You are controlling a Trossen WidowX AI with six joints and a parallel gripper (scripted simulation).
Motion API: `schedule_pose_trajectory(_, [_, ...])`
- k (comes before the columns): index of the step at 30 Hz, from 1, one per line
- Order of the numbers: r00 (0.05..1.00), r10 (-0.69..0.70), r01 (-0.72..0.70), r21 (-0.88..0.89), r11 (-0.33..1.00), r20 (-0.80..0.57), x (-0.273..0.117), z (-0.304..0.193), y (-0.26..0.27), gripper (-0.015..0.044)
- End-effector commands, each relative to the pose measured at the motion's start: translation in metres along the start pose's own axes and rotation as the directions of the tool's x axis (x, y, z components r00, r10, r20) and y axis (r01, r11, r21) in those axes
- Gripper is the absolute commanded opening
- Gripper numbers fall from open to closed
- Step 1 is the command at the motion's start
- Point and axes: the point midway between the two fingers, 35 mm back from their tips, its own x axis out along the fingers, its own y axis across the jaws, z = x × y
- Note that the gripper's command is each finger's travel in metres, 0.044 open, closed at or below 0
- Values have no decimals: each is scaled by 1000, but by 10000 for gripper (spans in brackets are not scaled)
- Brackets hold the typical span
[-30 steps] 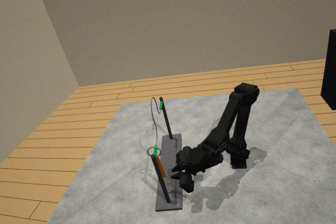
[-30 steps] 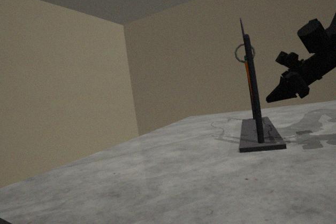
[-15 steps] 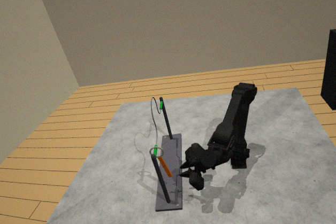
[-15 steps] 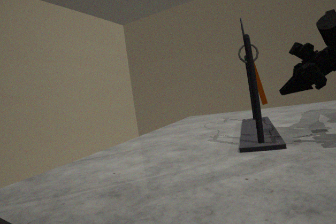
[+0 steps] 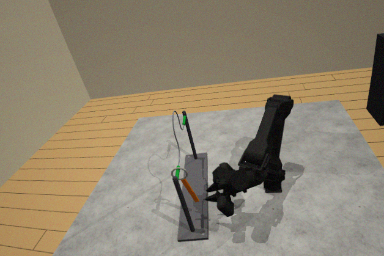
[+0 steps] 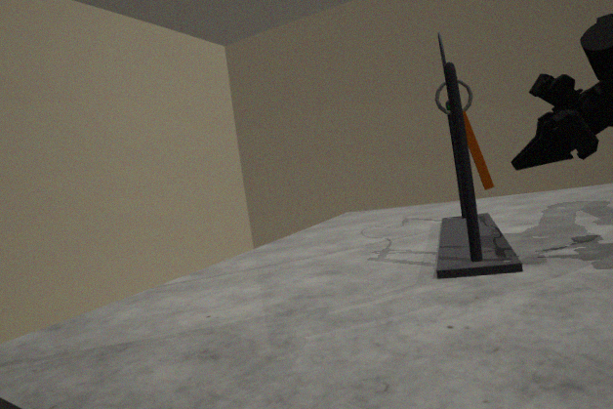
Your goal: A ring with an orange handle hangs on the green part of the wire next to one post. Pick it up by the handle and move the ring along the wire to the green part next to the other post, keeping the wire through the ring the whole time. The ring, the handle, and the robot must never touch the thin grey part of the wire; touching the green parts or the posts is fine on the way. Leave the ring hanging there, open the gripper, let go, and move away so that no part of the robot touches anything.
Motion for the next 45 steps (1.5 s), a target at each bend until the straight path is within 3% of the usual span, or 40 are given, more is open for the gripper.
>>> schedule_pose_trajectory(1, [1000,1,-1,14,1000,9,-1,3,0,160])
schedule_pose_trajectory(17, [1000,1,-1,14,1000,9,-1,3,0,160])
schedule_pose_trajectory(24, [1000,3,-3,0,1000,8,-41,2,-2,344])
schedule_pose_trajectory(28, [1000,4,-4,-1,1000,10,-43,2,-2,440])
schedule_pose_trajectory(45, [1000,4,-4,-1,1000,10,-43,2,-2,440])
